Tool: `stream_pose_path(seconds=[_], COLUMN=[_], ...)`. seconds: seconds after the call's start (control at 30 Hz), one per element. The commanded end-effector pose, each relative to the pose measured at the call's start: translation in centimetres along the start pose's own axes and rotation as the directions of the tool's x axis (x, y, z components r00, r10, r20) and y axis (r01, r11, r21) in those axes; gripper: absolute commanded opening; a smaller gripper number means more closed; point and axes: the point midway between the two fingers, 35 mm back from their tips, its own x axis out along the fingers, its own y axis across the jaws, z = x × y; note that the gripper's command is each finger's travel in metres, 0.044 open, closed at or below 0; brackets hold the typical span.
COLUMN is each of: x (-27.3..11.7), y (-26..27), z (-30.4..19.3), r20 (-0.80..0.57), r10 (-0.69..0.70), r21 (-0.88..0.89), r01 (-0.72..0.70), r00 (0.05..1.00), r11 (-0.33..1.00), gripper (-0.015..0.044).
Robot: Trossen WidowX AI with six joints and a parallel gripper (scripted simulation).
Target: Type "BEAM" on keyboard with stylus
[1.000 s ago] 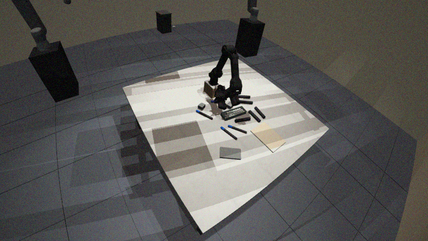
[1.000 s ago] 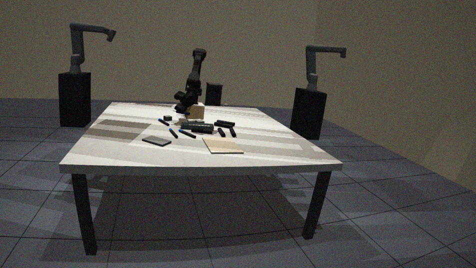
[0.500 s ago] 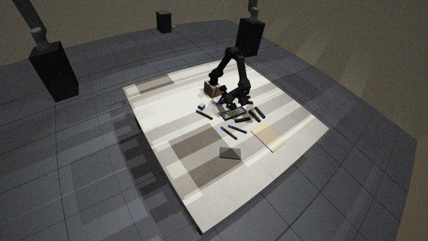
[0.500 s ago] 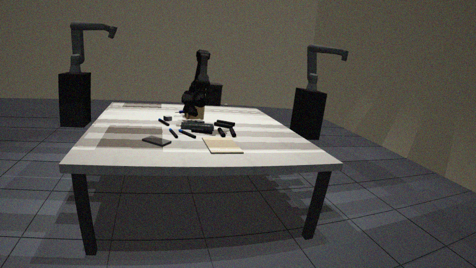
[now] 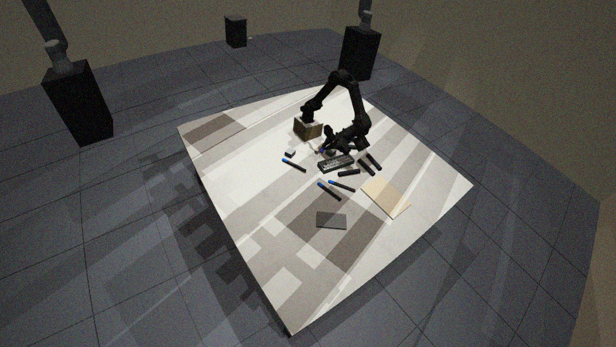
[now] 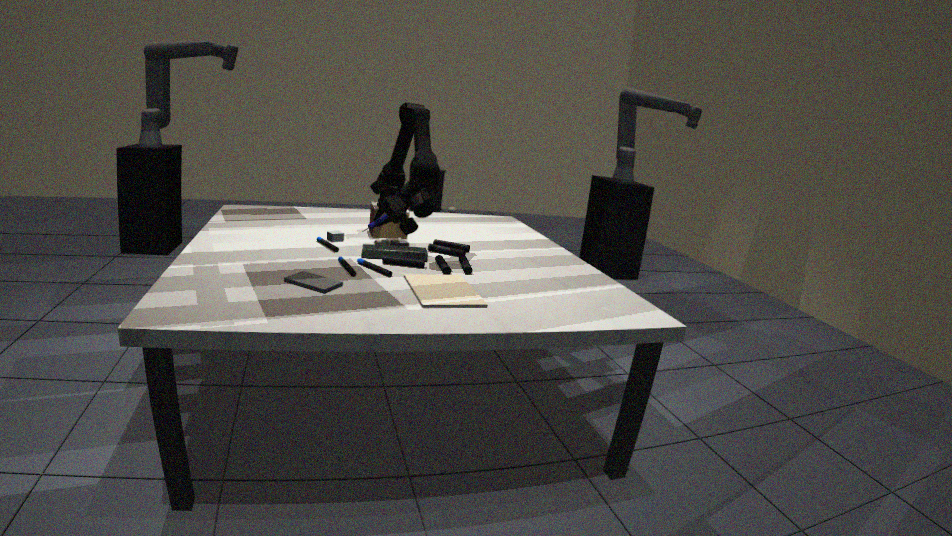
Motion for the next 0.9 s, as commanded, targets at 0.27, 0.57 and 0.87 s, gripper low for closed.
stream_pose_path(seconds=[0.27, 0.57, 0.87], x=[-2.6, -4.7, -7.0], y=[1.8, 3.1, 4.5], z=[0.1, 0.0, -0.4], r20=[0.108, 0.197, 0.291], r10=[-0.064, -0.111, -0.149], r21=[-0.483, -0.764, -0.915], r01=[0.109, 0.224, 0.321], r00=[0.992, 0.974, 0.945], r11=[0.869, 0.606, 0.245], gripper=[0.0, 0.0, 0.0])
